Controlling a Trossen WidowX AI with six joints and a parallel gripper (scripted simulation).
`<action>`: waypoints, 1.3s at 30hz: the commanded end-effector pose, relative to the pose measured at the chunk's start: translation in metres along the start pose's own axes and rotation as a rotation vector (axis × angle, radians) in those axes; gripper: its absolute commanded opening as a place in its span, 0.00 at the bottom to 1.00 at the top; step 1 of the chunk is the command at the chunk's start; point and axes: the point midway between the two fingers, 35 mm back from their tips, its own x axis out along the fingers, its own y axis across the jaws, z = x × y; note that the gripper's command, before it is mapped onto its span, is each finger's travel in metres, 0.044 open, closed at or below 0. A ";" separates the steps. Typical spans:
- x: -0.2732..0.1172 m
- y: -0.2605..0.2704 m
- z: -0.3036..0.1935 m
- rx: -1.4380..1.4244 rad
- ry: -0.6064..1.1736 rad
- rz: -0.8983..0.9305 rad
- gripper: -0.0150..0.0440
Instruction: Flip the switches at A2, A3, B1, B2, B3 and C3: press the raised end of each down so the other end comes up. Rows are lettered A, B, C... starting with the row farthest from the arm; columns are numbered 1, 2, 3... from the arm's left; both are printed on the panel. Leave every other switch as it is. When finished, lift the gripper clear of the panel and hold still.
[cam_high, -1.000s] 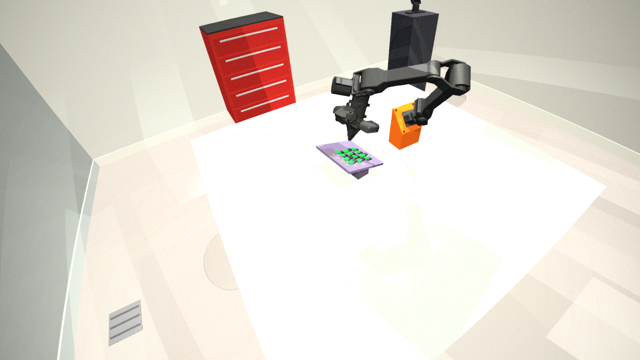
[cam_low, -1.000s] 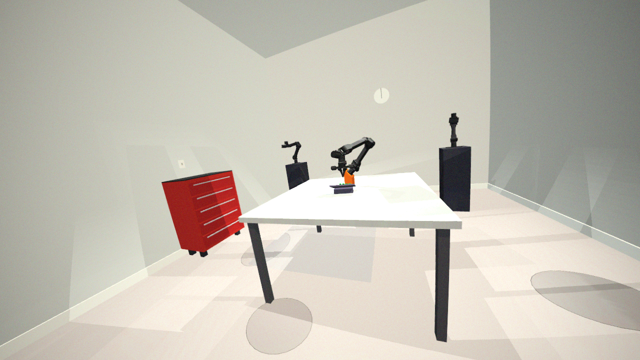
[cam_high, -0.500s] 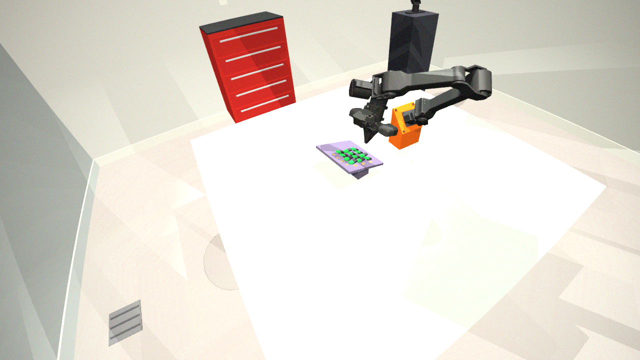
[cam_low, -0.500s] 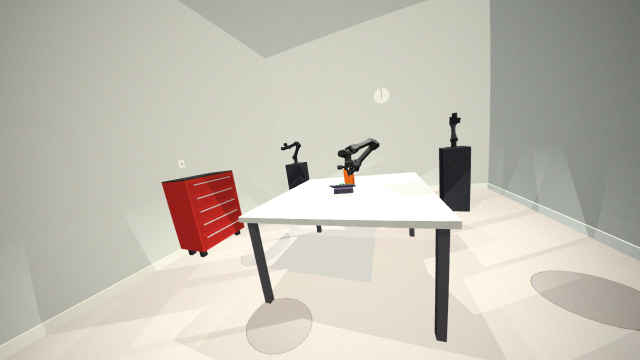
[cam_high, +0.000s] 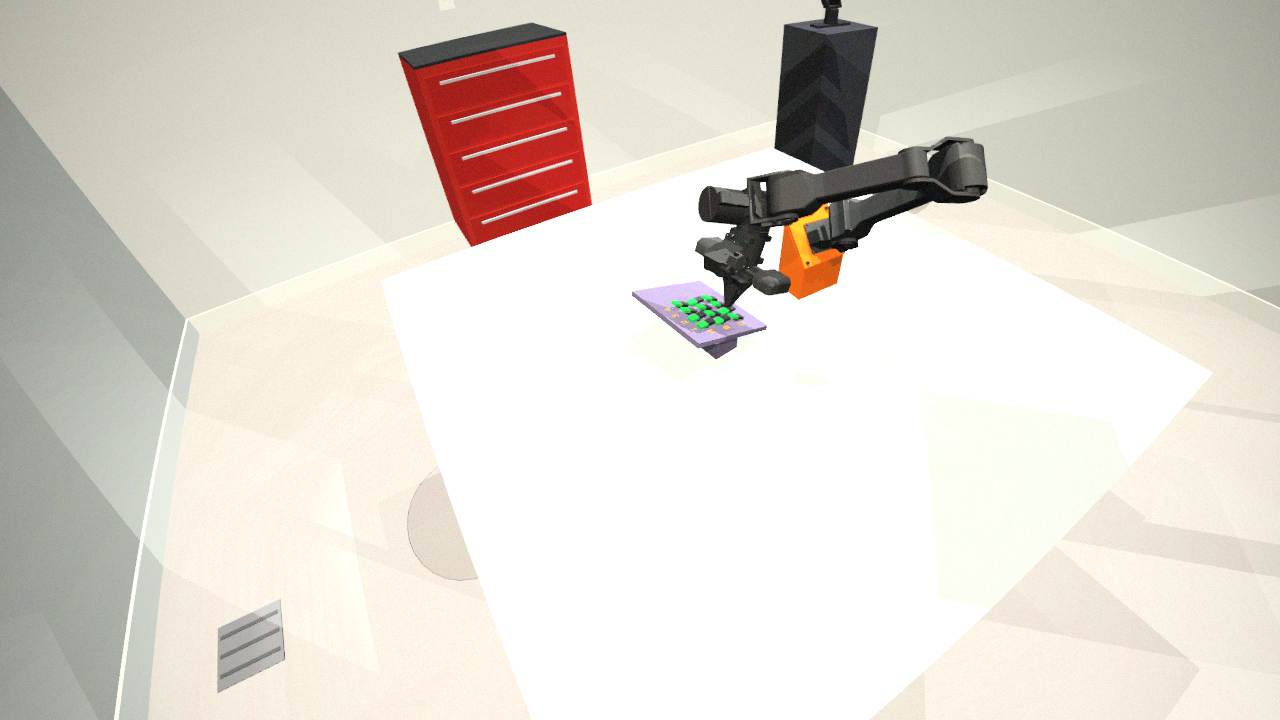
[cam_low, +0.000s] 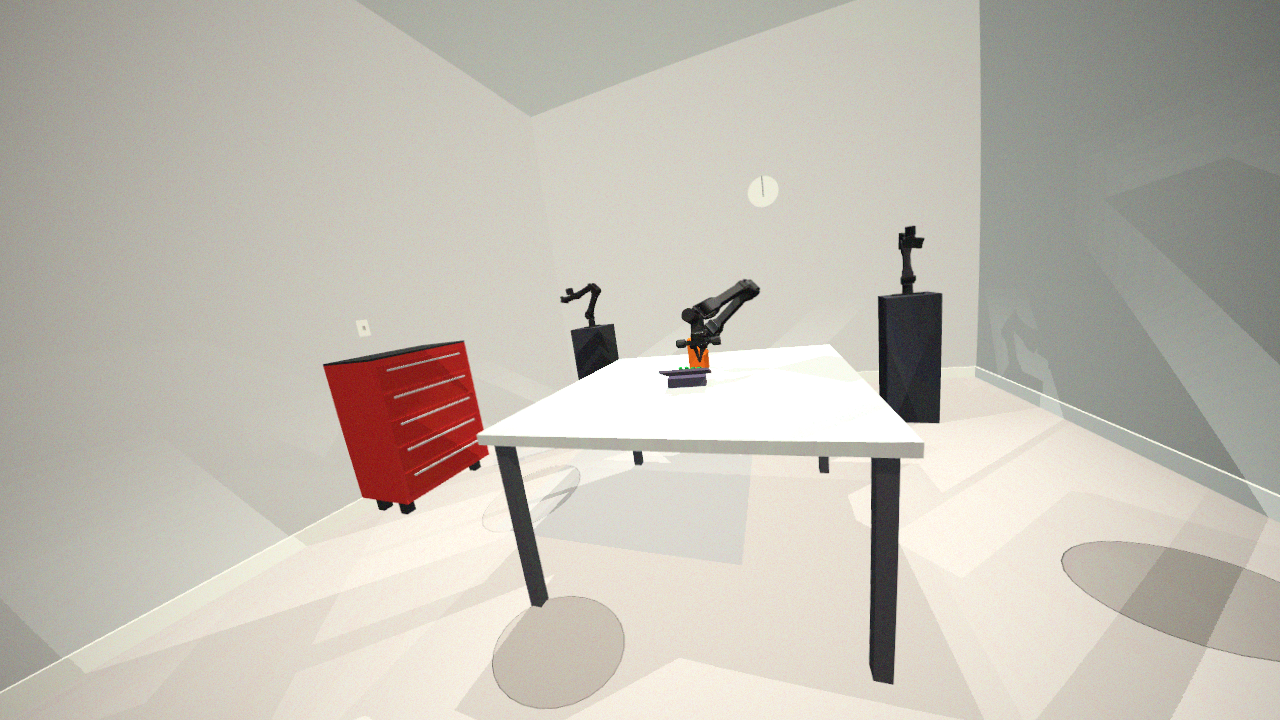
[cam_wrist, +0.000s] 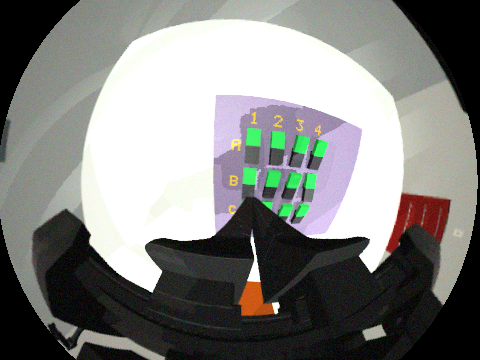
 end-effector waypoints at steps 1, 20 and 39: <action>0.006 0.000 -0.003 0.011 0.004 0.005 0.25; 0.020 0.000 -0.004 0.011 0.004 0.004 0.25; 0.020 0.000 -0.004 0.011 0.004 0.004 0.25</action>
